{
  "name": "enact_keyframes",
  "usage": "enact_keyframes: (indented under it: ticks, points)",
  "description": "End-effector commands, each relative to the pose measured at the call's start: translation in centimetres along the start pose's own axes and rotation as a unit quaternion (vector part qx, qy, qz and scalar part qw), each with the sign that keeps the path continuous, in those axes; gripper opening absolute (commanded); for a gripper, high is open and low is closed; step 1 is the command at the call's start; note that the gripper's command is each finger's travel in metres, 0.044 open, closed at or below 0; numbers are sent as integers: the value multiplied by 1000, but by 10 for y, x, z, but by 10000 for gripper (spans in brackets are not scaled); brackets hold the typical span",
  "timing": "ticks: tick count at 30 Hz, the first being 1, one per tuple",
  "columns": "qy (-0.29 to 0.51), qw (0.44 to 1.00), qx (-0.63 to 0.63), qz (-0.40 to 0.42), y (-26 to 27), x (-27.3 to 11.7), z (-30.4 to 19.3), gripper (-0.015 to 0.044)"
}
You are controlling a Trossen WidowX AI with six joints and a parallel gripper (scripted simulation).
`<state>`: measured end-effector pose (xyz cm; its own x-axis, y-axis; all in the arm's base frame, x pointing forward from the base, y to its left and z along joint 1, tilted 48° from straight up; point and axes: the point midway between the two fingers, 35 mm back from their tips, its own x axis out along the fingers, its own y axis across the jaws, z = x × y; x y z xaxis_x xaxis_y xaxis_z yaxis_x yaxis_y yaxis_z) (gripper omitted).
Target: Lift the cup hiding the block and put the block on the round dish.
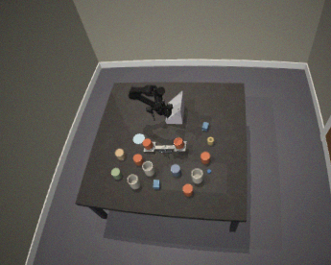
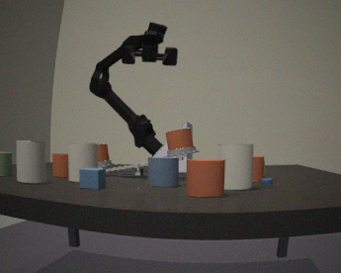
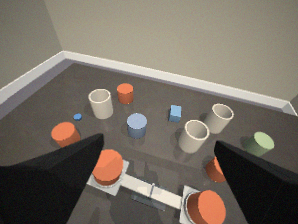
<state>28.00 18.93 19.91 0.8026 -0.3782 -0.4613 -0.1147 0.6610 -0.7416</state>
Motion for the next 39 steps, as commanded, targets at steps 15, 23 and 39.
enact_keyframes:
  ticks: [15,23,39]
  points:
    - [129,983,95,-90,13,4,-127,440]
    - [155,982,63,-89,8,12,-126,440]
    - [297,943,-145,-24,-31,52,-133,440]
